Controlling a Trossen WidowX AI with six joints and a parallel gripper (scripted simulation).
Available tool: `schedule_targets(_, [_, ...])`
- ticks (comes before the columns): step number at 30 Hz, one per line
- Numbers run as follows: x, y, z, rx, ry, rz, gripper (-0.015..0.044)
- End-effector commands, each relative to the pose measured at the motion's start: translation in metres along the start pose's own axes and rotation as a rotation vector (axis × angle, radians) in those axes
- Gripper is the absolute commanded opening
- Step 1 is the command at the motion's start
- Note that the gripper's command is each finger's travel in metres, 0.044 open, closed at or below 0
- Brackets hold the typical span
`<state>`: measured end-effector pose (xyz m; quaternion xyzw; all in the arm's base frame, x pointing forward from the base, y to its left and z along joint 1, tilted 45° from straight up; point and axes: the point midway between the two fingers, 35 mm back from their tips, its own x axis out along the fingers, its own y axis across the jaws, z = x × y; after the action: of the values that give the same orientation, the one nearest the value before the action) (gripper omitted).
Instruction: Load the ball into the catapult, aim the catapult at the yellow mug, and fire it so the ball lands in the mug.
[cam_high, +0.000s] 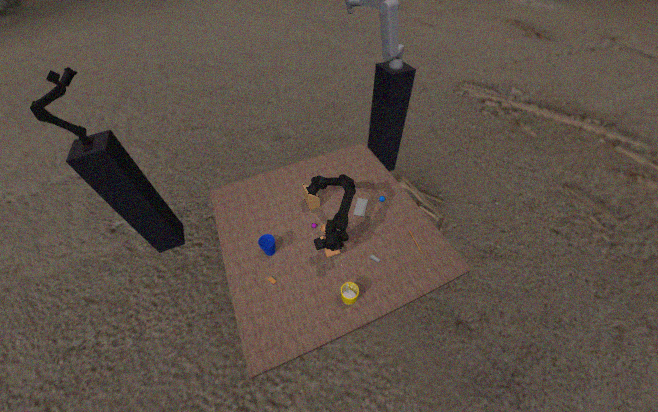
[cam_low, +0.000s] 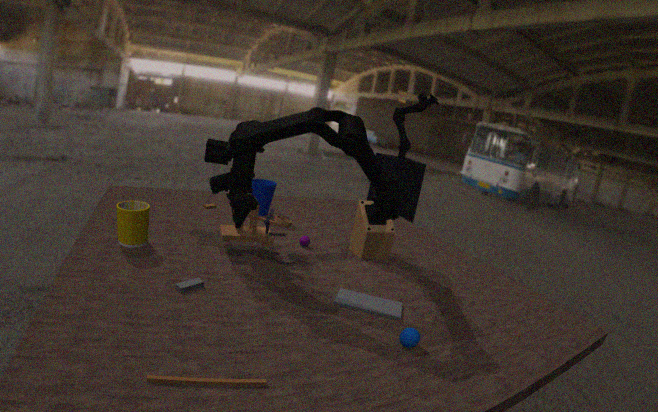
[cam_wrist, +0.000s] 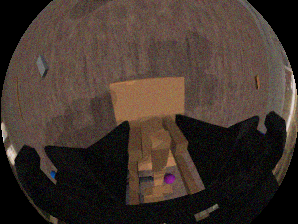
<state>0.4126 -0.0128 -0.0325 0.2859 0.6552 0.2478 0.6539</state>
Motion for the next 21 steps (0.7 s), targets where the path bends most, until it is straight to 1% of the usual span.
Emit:
schedule_targets(1, [0.006,-0.002,0.0,0.012,-0.002,0.001,0.0])
schedule_targets(21, [0.038,-0.001,-0.001,0.013,-0.001,0.004,0.0])
